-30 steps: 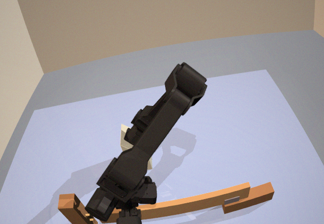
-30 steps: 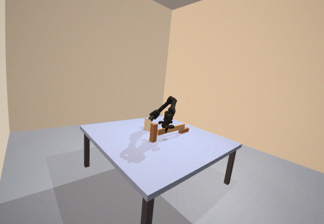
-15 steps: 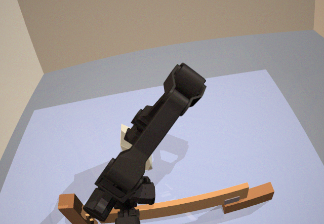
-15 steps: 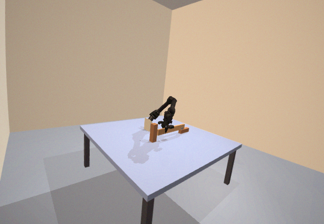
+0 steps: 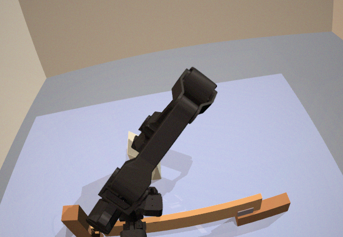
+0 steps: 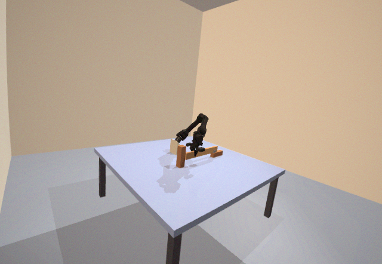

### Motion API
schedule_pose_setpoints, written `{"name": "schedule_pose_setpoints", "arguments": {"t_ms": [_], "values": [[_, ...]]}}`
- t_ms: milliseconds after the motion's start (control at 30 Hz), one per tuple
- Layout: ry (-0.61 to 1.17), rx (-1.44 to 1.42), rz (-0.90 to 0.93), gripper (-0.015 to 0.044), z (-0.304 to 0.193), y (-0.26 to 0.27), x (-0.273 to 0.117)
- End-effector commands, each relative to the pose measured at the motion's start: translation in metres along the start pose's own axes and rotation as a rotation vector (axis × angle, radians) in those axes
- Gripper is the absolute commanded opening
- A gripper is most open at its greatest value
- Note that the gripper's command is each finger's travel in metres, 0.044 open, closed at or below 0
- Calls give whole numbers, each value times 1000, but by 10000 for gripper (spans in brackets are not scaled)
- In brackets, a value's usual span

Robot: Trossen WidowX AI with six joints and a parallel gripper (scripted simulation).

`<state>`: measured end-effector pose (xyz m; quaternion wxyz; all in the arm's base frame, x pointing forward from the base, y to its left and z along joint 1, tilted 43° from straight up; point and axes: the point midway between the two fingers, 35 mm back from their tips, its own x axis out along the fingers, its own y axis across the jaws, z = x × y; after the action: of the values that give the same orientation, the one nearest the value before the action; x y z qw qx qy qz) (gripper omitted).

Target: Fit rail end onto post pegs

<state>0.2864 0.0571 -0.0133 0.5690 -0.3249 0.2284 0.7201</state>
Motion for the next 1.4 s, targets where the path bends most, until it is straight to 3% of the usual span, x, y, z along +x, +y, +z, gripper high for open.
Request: {"name": "schedule_pose_setpoints", "arguments": {"t_ms": [0,1367], "values": [[4,-2,-11,0,-3,-2,-3],[5,-2,-11,0,-14,-2,-3]]}}
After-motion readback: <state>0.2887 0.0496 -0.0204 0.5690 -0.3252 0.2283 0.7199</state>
